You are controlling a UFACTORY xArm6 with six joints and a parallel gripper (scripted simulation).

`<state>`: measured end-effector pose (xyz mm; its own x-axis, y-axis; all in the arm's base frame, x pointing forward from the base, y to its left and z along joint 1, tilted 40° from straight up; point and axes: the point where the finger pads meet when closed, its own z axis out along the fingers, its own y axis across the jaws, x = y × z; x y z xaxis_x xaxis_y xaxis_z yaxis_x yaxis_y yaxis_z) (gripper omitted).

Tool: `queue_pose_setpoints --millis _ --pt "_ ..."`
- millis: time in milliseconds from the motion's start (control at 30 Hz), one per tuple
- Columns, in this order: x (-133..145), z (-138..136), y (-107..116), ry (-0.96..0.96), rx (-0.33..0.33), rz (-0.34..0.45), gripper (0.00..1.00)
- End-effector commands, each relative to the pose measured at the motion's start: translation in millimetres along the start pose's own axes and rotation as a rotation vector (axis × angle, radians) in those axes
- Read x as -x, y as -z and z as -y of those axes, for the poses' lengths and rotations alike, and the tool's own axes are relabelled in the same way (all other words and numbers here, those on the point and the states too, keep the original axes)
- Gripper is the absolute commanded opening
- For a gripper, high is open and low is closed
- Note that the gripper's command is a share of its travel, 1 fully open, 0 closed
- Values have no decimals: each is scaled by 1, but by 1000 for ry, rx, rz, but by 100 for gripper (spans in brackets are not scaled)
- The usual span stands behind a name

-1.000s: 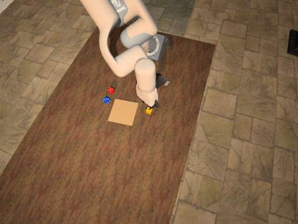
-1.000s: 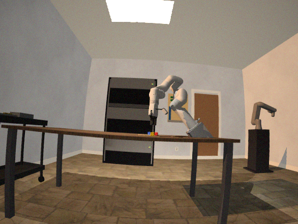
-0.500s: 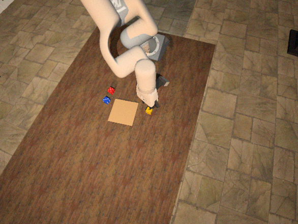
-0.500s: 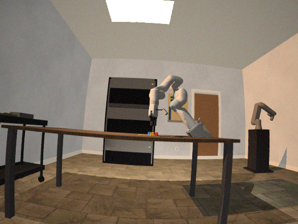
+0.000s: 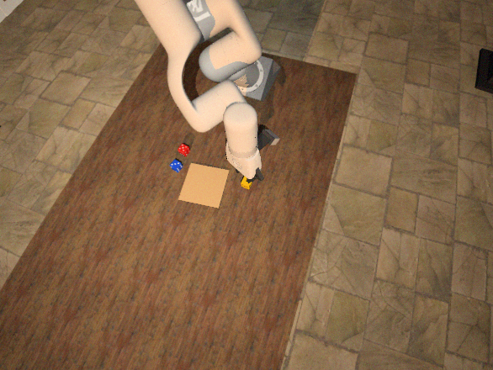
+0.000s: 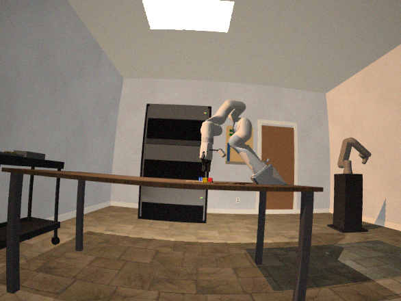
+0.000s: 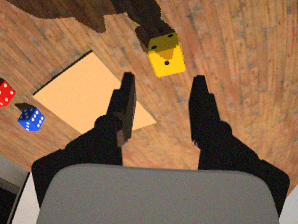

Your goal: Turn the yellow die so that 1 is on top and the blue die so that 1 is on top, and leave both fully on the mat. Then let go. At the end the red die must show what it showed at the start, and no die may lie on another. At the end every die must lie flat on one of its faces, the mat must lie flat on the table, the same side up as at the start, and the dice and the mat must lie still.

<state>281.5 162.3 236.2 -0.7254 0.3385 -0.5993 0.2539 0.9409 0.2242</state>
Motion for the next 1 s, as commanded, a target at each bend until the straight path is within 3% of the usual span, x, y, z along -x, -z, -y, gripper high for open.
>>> queue_pose_setpoints --millis 0,967 --pt "1 -1 -8 -1 3 2 47" --pt "2 -1 -31 -1 3 2 47"
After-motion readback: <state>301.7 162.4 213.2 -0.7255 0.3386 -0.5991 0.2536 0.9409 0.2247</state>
